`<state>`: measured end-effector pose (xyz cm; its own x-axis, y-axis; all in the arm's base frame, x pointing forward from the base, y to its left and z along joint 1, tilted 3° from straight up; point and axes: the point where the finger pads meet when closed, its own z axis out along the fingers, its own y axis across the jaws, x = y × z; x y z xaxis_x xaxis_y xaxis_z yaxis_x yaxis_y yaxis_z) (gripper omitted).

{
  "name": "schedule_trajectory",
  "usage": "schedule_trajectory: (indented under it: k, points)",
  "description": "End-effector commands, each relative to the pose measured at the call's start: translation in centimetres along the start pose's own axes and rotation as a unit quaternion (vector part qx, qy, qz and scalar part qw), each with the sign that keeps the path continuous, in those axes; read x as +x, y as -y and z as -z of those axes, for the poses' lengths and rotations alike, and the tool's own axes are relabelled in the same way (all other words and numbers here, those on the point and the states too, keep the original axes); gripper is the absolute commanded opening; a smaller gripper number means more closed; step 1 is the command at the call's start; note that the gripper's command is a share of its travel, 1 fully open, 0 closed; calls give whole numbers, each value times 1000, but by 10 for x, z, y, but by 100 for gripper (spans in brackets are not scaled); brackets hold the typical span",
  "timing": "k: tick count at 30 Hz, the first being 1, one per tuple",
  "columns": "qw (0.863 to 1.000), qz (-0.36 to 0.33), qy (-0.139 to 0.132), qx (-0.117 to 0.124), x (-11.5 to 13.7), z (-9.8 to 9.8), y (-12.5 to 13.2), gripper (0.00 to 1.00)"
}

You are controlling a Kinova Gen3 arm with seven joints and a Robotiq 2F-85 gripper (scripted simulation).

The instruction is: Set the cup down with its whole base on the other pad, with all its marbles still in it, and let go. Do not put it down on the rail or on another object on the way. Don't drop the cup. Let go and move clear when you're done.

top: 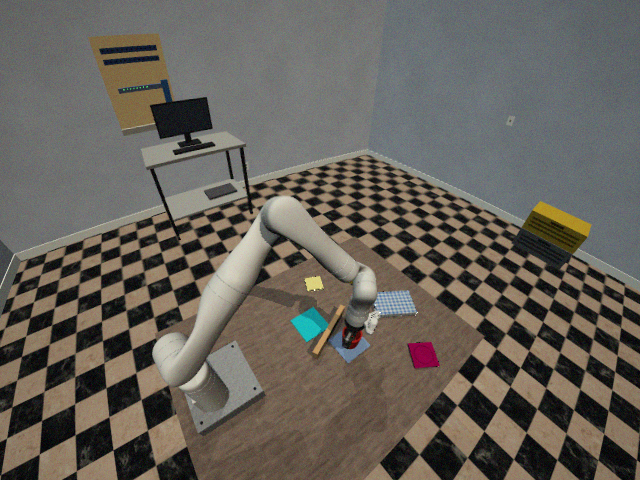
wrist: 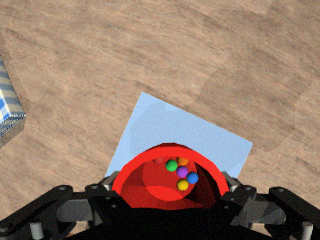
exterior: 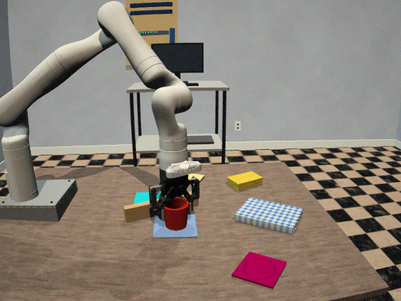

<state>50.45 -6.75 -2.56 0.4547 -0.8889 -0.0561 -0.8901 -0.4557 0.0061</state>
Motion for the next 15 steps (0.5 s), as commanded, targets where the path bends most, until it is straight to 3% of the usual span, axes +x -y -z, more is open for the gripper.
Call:
schedule_trajectory:
  k: [1, 15]
  points:
    - [1000, 0, -1, 1, 0, 1, 1, 85]
    - [1000, 0, -1, 1, 0, 1, 1, 83]
